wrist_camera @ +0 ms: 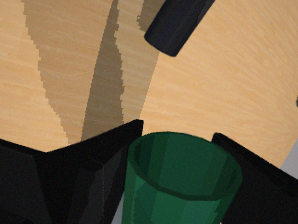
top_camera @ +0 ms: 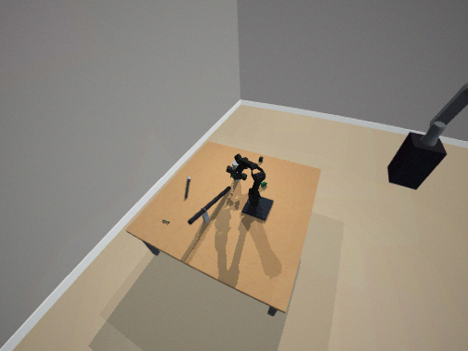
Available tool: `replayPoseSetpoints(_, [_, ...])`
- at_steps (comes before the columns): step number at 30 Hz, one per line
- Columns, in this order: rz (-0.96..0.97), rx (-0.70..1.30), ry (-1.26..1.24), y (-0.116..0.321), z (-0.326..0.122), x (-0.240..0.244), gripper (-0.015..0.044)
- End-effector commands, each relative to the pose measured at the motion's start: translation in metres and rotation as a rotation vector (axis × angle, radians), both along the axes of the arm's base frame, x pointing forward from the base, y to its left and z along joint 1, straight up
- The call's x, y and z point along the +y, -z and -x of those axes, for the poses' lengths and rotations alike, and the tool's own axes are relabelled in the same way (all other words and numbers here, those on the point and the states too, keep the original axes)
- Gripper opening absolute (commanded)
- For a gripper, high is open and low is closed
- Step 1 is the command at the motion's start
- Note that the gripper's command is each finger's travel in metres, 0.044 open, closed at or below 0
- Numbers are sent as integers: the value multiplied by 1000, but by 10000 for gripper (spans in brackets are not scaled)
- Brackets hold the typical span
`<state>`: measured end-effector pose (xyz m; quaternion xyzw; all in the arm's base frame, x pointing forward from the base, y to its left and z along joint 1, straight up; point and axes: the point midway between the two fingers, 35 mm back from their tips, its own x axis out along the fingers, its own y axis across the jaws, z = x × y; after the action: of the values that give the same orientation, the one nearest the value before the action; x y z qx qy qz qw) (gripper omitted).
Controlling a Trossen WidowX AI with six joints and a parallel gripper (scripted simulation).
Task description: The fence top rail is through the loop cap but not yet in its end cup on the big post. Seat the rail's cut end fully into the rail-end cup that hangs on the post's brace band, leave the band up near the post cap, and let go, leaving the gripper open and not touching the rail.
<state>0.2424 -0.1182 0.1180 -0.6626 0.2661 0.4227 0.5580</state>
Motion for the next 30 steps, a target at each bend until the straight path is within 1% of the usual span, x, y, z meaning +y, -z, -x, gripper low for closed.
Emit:
replayPoseSetpoints(1, [-2,-3,31,0,-3,0,0])
replayPoseSetpoints(30, [-8,-8,232,-1,-22,3,0])
